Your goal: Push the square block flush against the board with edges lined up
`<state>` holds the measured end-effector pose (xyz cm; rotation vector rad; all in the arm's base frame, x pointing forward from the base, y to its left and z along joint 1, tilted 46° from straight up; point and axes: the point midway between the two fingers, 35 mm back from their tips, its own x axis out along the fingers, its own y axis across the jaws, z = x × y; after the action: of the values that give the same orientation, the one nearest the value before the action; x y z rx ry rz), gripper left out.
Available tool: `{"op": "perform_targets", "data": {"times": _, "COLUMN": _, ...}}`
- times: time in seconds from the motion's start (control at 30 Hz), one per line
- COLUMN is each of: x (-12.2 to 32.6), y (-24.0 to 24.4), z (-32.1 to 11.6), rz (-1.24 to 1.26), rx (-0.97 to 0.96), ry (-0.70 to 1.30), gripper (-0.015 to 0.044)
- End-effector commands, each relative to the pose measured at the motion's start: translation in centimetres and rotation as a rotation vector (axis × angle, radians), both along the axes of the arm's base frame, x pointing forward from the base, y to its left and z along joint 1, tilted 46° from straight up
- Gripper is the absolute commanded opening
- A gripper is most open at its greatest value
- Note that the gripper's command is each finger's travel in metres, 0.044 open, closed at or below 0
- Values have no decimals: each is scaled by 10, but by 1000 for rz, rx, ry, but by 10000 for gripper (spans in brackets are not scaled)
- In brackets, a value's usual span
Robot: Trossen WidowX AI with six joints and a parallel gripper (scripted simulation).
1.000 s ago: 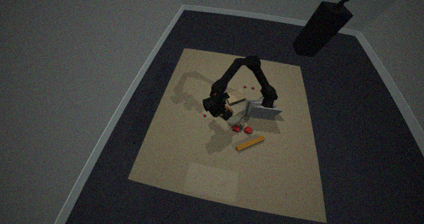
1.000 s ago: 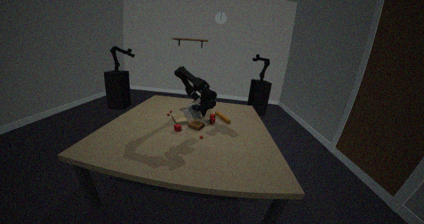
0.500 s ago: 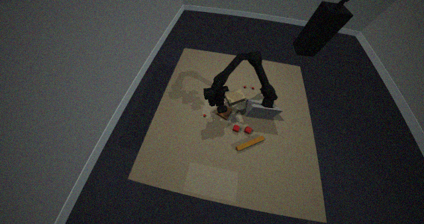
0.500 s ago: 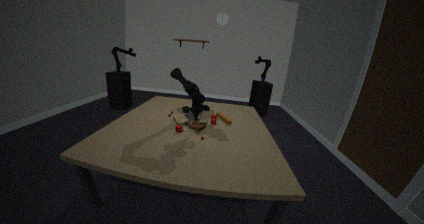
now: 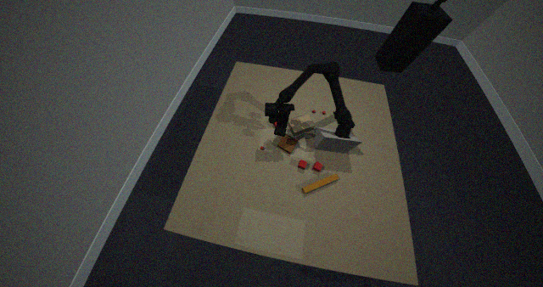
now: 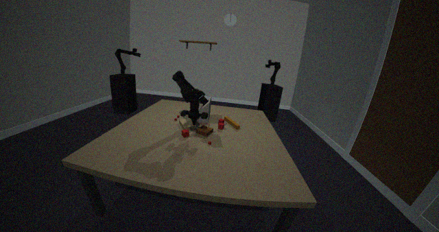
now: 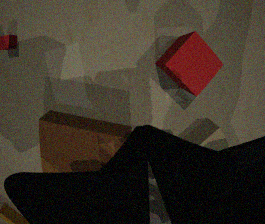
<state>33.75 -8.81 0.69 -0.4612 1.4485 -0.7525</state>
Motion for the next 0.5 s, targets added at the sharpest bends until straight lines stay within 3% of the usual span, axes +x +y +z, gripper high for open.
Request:
{"op": "perform_targets", "data": {"times": 0.0, "x": -7, "y": -14, "z": 6, "rz": -88, "rx": -17, "ry": -82, "gripper": 0}}
{"op": "perform_targets", "data": {"times": 0.3, "x": -16, "y": -35, "z": 17, "rz": -220, "rx": -38, "ry": -212, "gripper": 0}}
{"op": "perform_targets", "data": {"times": 0.47, "x": -19, "y": -73, "z": -19, "rz": -220, "rx": -41, "ry": -211, "gripper": 0}}
